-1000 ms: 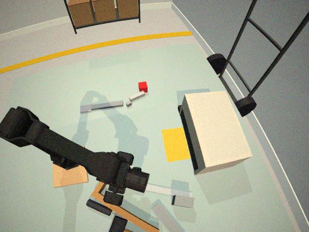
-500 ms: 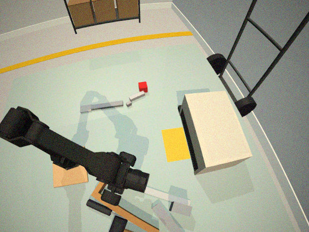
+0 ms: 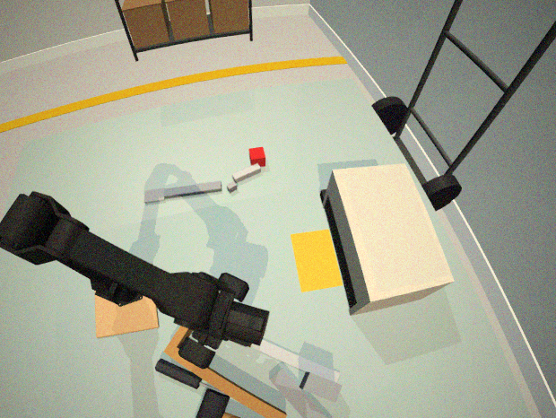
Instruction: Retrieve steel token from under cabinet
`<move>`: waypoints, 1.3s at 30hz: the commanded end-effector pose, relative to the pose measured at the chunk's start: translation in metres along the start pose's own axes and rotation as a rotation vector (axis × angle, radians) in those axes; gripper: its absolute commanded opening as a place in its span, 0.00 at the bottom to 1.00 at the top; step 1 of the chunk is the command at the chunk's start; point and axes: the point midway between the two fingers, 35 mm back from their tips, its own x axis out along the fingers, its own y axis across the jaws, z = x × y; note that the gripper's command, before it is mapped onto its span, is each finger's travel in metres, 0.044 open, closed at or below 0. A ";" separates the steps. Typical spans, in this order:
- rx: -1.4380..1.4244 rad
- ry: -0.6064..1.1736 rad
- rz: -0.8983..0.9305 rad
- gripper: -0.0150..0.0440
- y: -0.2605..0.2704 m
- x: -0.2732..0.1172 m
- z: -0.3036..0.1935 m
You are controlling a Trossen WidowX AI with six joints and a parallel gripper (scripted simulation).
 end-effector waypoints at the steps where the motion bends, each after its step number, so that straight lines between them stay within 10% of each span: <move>1: 0.017 -0.003 -0.001 0.25 0.003 -0.001 0.000; 39: 0.034 -0.003 0.002 0.25 0.040 -0.001 -0.006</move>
